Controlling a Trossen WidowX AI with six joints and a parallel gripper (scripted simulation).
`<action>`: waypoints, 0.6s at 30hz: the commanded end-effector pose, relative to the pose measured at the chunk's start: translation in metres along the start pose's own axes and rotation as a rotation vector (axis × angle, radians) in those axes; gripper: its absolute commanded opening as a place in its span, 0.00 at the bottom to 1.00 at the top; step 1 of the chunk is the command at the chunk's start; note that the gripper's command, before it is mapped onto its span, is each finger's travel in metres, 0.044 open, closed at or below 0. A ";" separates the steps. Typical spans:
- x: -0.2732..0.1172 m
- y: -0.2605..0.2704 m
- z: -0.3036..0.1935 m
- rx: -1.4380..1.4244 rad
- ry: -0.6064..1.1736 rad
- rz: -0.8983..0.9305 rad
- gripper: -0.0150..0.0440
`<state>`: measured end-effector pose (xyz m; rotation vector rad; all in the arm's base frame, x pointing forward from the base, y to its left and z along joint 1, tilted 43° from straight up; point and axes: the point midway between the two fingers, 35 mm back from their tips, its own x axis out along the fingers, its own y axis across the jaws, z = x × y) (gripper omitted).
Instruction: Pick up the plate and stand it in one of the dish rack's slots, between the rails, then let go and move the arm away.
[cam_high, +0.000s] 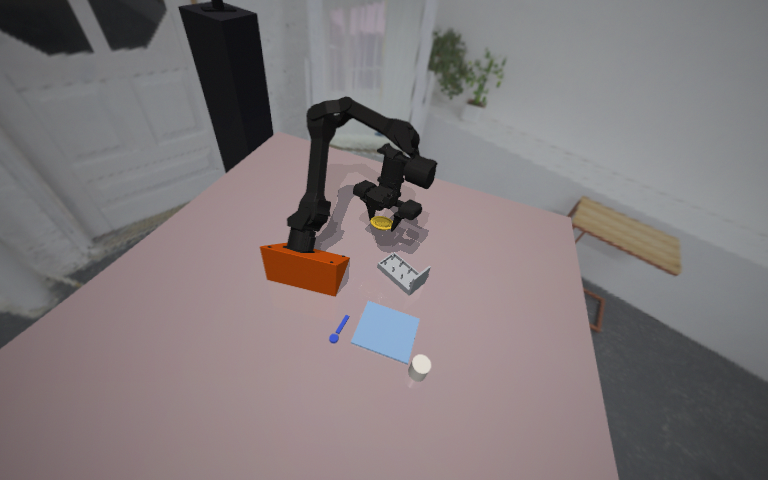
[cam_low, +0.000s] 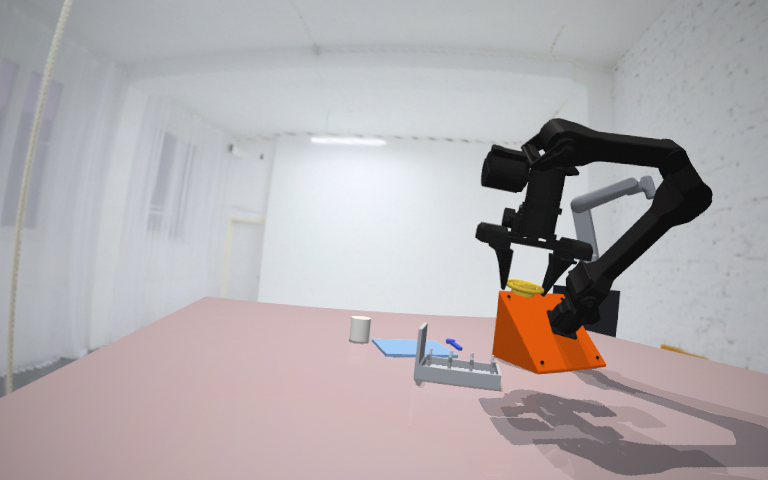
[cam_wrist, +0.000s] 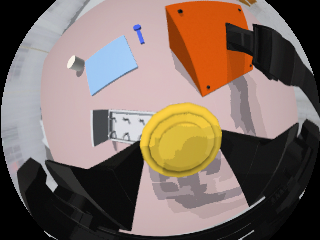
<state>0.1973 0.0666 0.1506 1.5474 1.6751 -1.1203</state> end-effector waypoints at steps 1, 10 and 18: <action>0.011 -0.002 0.004 -0.051 -0.075 0.003 0.25; 0.034 -0.002 0.011 -0.188 -0.242 0.028 0.25; 0.050 0.000 0.016 -0.309 -0.378 0.069 0.25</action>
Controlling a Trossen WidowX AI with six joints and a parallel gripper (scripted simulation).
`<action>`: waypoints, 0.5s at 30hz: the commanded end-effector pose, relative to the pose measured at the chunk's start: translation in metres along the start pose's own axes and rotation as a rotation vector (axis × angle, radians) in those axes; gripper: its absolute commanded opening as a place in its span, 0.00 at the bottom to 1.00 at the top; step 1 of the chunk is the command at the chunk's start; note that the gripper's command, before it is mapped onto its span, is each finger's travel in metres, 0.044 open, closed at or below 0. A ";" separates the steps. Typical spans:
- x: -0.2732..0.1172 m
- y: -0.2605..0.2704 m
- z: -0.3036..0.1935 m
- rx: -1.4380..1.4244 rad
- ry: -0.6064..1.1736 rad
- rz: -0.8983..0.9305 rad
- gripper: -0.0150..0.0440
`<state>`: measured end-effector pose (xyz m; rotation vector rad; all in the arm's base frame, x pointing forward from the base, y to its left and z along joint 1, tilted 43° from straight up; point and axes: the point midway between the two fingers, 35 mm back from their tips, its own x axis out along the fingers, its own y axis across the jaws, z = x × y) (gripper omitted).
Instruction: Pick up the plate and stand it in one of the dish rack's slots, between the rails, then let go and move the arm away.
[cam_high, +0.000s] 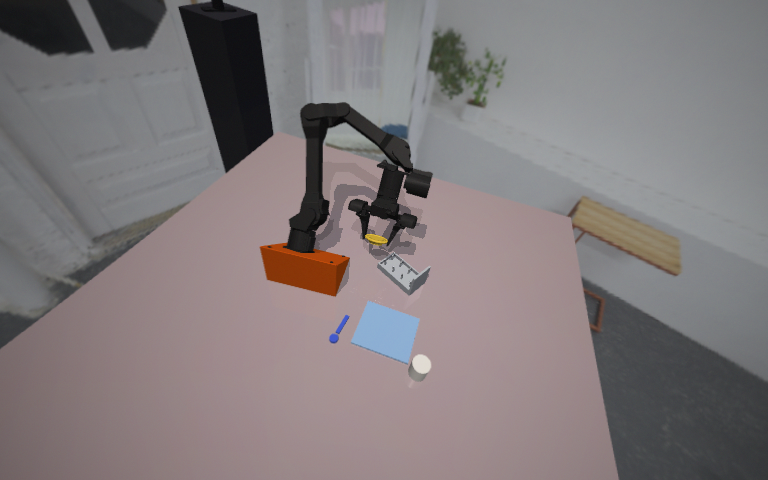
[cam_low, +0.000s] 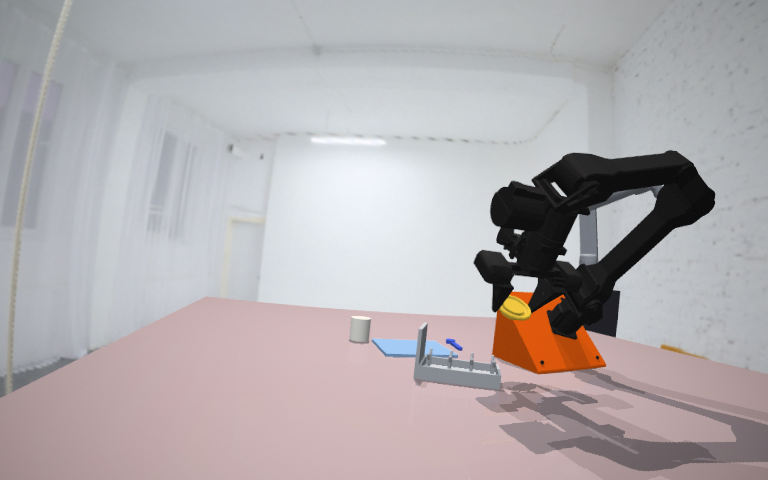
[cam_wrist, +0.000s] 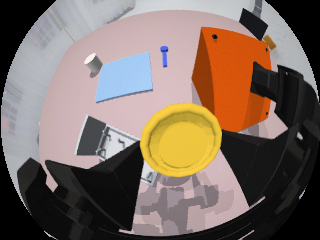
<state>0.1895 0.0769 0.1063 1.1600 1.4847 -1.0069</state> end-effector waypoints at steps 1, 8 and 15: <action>0.008 -0.001 0.001 -0.049 -0.068 0.022 0.25; 0.020 0.002 -0.001 -0.146 -0.181 0.077 0.25; 0.030 0.005 -0.004 -0.239 -0.285 0.144 0.25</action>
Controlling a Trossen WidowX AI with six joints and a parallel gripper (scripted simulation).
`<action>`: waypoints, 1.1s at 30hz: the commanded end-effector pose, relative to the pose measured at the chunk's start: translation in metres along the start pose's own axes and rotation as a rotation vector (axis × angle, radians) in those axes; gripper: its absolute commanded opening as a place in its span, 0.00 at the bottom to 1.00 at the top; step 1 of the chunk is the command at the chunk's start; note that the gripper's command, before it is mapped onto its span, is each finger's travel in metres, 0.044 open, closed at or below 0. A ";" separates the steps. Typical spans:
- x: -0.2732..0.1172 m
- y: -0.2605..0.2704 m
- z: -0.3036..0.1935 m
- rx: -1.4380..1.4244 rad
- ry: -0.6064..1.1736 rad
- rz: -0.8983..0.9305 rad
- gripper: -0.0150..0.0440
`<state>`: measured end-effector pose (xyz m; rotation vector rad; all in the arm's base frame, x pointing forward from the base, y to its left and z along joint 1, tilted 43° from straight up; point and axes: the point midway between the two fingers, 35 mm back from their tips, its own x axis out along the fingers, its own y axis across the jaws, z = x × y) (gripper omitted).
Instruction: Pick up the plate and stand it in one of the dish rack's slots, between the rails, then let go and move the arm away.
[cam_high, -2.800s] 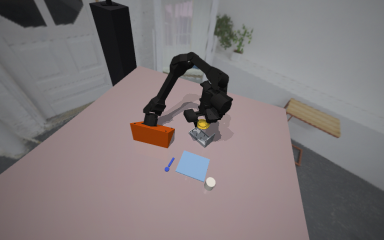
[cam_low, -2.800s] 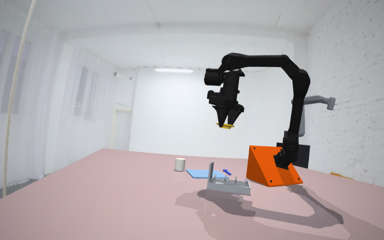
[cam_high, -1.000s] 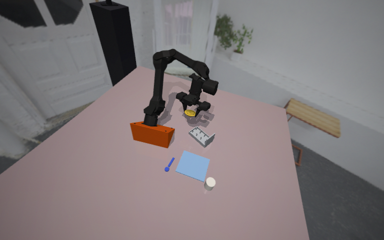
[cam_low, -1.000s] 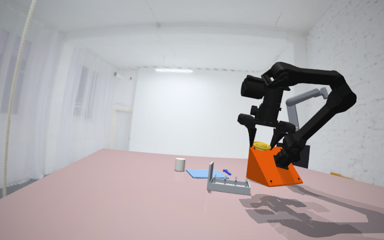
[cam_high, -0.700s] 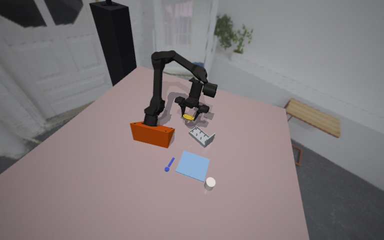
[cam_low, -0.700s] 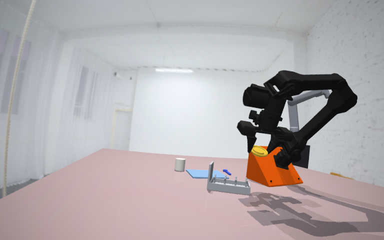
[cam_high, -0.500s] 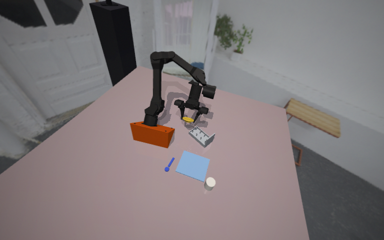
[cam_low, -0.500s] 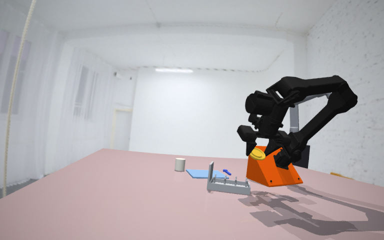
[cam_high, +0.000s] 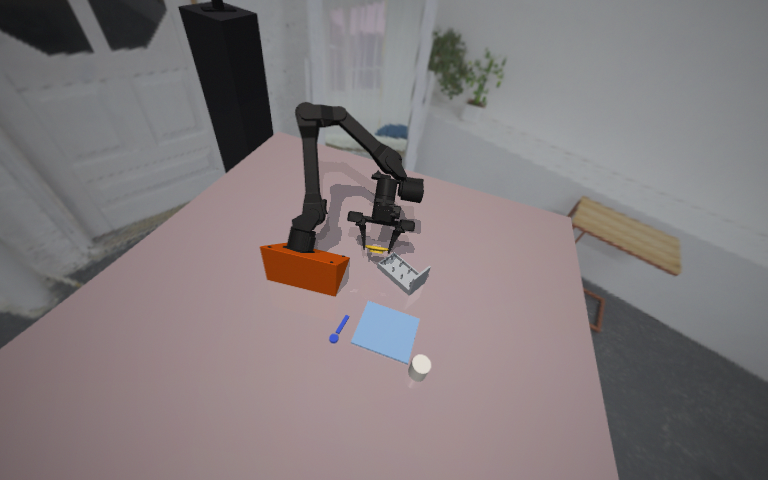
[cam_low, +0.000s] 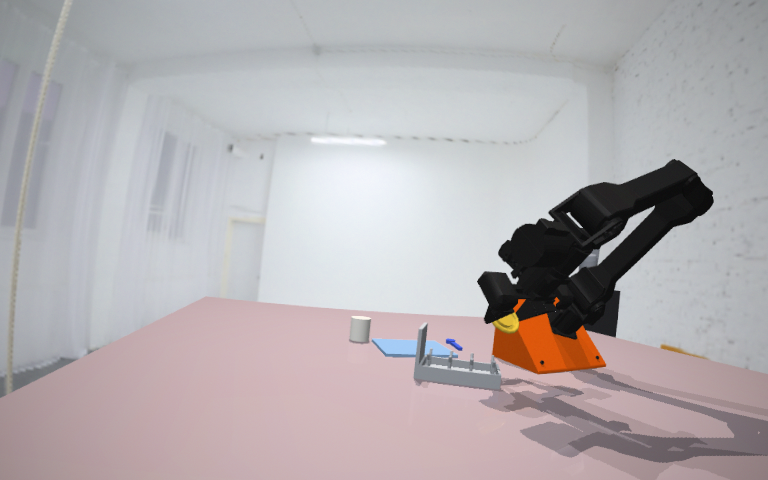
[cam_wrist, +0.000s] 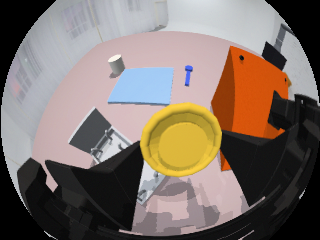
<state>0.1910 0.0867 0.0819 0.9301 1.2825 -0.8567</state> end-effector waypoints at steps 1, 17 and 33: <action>0.005 0.000 -0.002 -0.041 -0.060 0.037 0.25; 0.015 0.008 -0.016 -0.214 -0.269 0.239 0.25; 0.013 0.013 -0.036 -0.334 -0.427 0.487 0.25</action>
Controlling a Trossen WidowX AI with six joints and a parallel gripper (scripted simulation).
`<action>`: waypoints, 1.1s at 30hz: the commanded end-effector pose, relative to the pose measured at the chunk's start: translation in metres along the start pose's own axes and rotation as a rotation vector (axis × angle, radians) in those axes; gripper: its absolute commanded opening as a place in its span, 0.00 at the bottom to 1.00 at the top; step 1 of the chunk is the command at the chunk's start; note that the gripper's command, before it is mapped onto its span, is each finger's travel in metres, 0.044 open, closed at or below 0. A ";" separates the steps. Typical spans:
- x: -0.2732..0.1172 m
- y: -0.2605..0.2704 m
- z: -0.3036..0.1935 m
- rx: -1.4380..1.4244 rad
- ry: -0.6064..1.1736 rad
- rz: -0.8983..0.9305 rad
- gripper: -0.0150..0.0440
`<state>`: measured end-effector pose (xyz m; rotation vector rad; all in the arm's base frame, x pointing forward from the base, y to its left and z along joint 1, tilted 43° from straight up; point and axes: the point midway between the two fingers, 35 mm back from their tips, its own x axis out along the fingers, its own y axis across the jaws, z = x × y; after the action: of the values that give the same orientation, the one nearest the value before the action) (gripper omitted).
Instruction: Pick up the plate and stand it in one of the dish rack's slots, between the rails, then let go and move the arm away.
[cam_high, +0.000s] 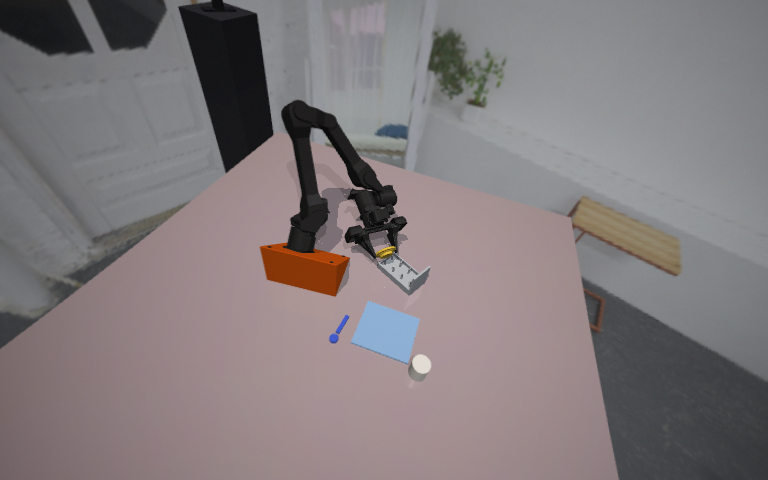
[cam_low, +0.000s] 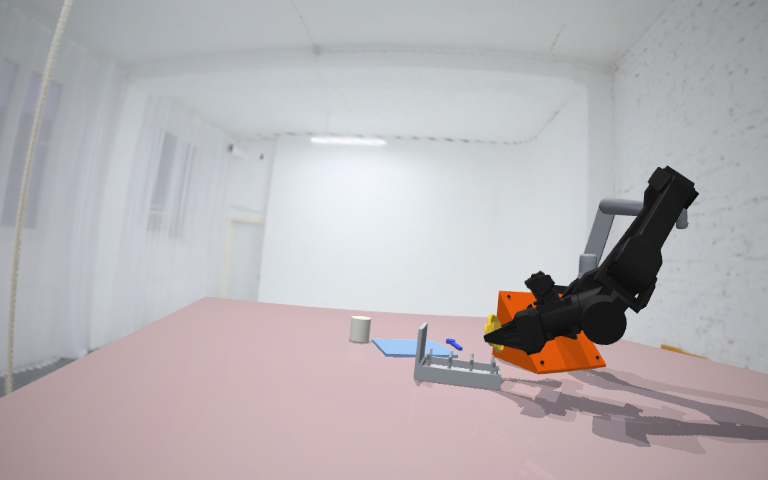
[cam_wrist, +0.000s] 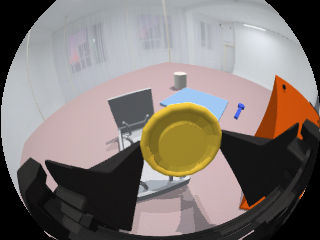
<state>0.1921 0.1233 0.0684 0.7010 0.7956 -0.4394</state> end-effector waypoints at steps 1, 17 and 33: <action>-0.002 0.000 -0.003 -0.014 -0.043 0.058 0.25; -0.019 0.007 -0.016 -0.047 -0.169 0.312 0.25; -0.008 0.015 -0.011 -0.050 -0.163 0.312 0.25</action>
<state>0.1868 0.1445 0.0784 0.7301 0.5275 -0.1874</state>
